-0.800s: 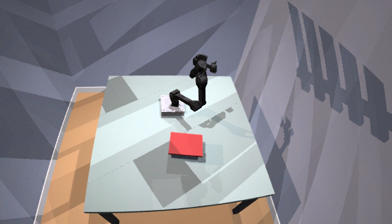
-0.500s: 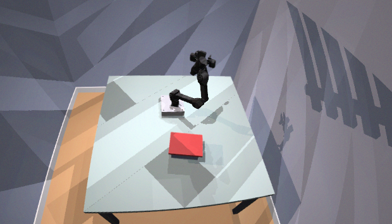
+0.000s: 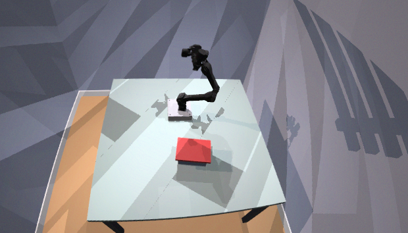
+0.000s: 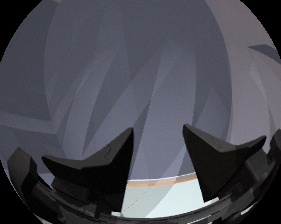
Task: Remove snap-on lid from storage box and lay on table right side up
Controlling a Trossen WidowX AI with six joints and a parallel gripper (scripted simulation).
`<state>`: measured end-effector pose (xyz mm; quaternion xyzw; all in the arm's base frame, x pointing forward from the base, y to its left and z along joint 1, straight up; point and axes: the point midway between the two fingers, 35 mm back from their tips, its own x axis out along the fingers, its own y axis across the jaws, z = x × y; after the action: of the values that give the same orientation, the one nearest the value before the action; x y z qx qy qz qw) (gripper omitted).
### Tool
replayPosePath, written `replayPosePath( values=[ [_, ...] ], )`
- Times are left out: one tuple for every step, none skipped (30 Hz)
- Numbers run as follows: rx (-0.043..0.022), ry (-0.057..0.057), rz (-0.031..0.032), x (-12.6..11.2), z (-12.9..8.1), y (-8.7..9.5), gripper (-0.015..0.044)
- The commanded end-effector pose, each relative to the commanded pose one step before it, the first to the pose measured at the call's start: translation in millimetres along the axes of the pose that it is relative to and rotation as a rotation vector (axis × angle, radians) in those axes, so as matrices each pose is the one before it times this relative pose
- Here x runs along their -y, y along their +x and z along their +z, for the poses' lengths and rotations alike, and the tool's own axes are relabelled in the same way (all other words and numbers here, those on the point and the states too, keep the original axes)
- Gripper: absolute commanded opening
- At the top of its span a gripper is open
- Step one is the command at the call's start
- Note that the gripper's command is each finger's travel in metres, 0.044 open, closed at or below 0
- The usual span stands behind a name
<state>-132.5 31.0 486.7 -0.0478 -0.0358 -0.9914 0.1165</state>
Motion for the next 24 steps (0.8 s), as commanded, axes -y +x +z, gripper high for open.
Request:
replayPosePath(
  values=[
    [-0.03556,0.0707,0.19838,-50.21,-10.64,12.58,0.0235],
    [-0.01486,0.0229,0.06361,-15.54,-4.48,4.62,0.0235],
    [-0.01660,0.0227,0.06318,-15.44,-4.97,4.37,0.0235],
    [-0.01834,0.0225,0.06269,-15.33,-5.47,4.13,0.0235],
    [-0.02007,0.0222,0.06213,-15.20,-5.97,3.90,0.0235],
    [-0.02180,0.0220,0.06151,-15.07,-6.46,3.67,0.0235],
    [-0.00373,0.0046,0.00977,-2.34,-1.16,0.62,0.0235],
    [-0.01150,0.0138,0.02918,-7.01,-3.53,1.74,0.0235],
    [-0.02019,0.0228,0.04818,-11.64,-6.14,2.64,0.0235],
    [-0.02606,0.0271,0.05732,-13.90,-7.88,2.88,0.0235],
    [-0.02789,0.0267,0.05636,-13.69,-8.41,2.66,0.0235],
    [-0.02969,0.0263,0.05531,-13.45,-8.95,2.44,0.0235],
    [-0.03146,0.0258,0.05419,-13.19,-9.48,2.22,0.0235],
    [-0.03319,0.0254,0.05300,-12.91,-10.01,2.02,0.0235],
    [-0.03488,0.0249,0.05174,-12.61,-10.54,1.82,0.0235],
    [-0.03623,0.0253,0.04968,-12.11,-10.93,1.61,0.0235],
    [-0.00613,0.0043,0.00801,-1.93,-1.86,0.31,0.0235],
    [-0.01867,0.0129,0.02377,-5.76,-5.66,0.83,0.0235],
    [-0.03200,0.0213,0.03878,-9.43,-9.67,1.16,0.0235],
    [-0.04042,0.0254,0.04576,-11.14,-12.23,1.18,0.0235],
    [-0.04197,0.0249,0.04409,-10.71,-12.73,1.02,0.0235],
    [-0.04343,0.0243,0.04234,-10.25,-13.22,0.87,0.0235],
    [-0.04483,0.0237,0.04051,-9.76,-13.70,0.73,0.0235],
    [-0.04614,0.0231,0.03862,-9.24,-14.16,0.59,0.0235]
  ],
)
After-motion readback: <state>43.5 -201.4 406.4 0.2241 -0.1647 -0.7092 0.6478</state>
